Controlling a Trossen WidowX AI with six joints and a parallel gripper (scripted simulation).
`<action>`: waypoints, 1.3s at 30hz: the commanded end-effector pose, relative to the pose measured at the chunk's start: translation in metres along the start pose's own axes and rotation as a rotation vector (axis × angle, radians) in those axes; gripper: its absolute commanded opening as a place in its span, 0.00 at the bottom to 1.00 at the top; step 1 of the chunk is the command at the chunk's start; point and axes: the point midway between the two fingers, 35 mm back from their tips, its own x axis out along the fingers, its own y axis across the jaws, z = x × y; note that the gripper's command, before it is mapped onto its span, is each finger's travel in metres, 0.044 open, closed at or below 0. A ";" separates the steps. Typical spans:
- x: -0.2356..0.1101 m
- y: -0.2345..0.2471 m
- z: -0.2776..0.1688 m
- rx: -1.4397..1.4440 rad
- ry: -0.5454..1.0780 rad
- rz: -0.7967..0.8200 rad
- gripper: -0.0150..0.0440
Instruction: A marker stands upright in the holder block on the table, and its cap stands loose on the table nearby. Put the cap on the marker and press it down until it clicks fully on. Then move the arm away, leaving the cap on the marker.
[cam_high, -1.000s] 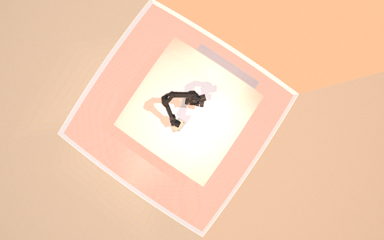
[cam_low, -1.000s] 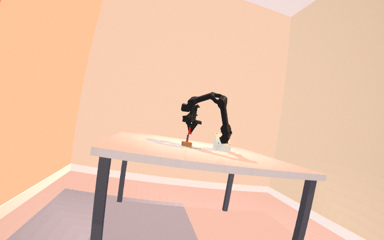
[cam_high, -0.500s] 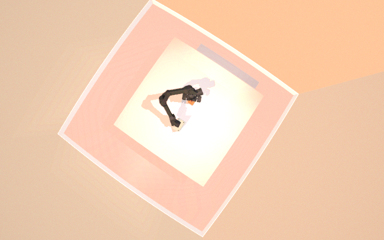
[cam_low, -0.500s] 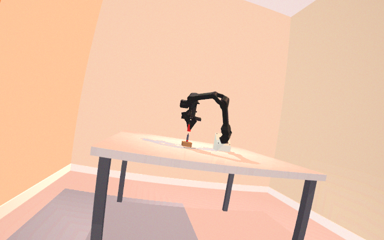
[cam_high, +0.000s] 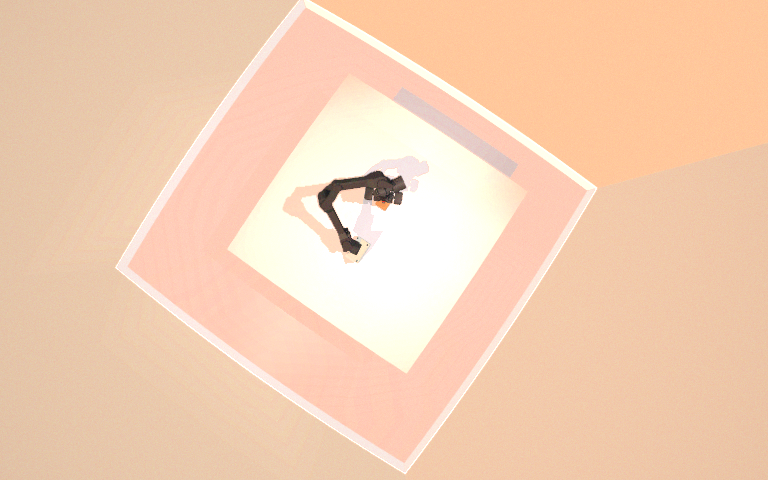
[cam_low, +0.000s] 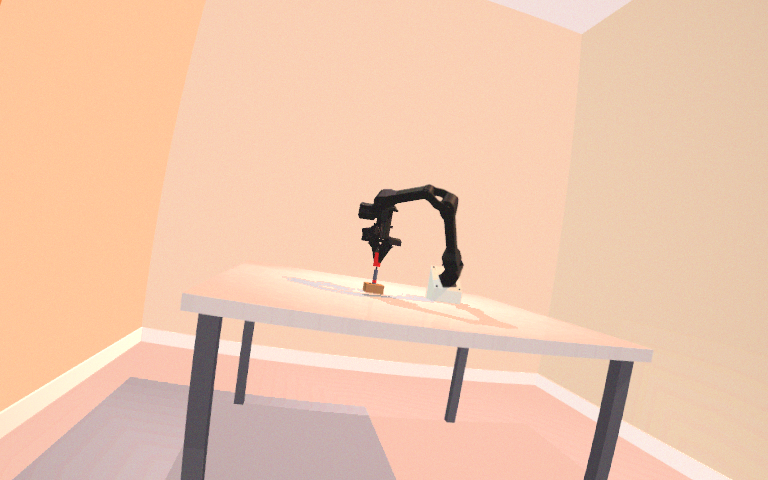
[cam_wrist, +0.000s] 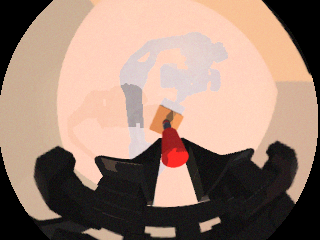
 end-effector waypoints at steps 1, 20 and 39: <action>0.007 0.000 0.000 0.006 -0.003 0.003 0.25; 0.037 0.001 0.000 0.005 -0.004 0.005 0.25; 0.045 0.001 -0.001 0.001 -0.001 0.003 0.48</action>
